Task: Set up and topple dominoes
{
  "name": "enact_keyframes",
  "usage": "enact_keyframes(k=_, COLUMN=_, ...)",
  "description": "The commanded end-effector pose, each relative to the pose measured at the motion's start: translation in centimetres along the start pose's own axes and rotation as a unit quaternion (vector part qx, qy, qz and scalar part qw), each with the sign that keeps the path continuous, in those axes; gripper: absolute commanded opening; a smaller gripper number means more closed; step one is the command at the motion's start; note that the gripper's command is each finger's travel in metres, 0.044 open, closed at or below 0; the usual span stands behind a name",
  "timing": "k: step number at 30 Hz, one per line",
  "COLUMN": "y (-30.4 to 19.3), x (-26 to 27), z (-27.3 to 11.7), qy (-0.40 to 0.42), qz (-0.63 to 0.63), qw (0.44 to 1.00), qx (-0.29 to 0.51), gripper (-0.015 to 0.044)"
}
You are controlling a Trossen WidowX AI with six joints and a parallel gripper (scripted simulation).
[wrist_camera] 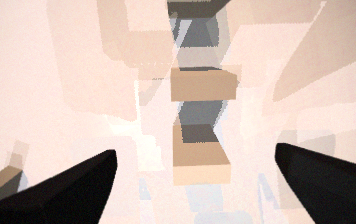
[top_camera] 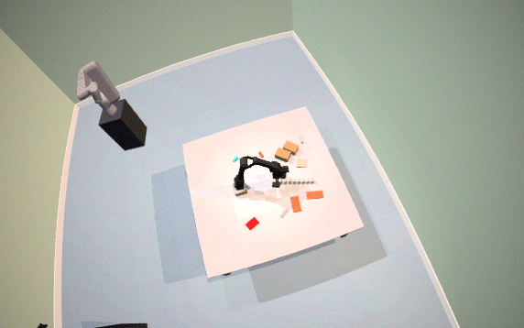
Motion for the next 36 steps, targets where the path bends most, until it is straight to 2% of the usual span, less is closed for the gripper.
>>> enact_keyframes(k=1, y=0.2, x=0.0, z=-0.9, qy=0.0, qz=0.002, qw=1.0, qx=0.0, gripper=0.044)
enact_keyframes(k=7, y=0.5, x=0.0, z=-10.5, qy=0.0, qz=0.0, qw=1.0, qx=0.0, gripper=0.044)
enact_keyframes(k=10, y=0.0, x=0.0, z=-12.9, qy=0.0, qz=0.0, qw=1.0, qx=0.0, gripper=0.044)
enact_keyframes(k=18, y=0.1, x=0.2, z=-12.8, qy=0.0, qz=0.004, qw=1.0, qx=0.0, gripper=0.044)
enact_keyframes(k=27, y=-1.0, x=11.9, z=-6.2, qy=0.005, qz=0.2, qw=0.98, qx=0.002, gripper=0.044)
enact_keyframes(k=36, y=-1.4, x=13.0, z=-5.5, qy=0.005, qz=0.219, qw=0.976, qx=0.002, gripper=0.044)
Point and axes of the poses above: the point midway between the two fingers, 35 mm back from their tips, its own z axis out along the fingers, its own x axis across the jaws, y = z × x, the point moved 7 cm from there along -z, back along the fingers, and after that the axes turned 6 degrees about -z, right-handed, at the moved point
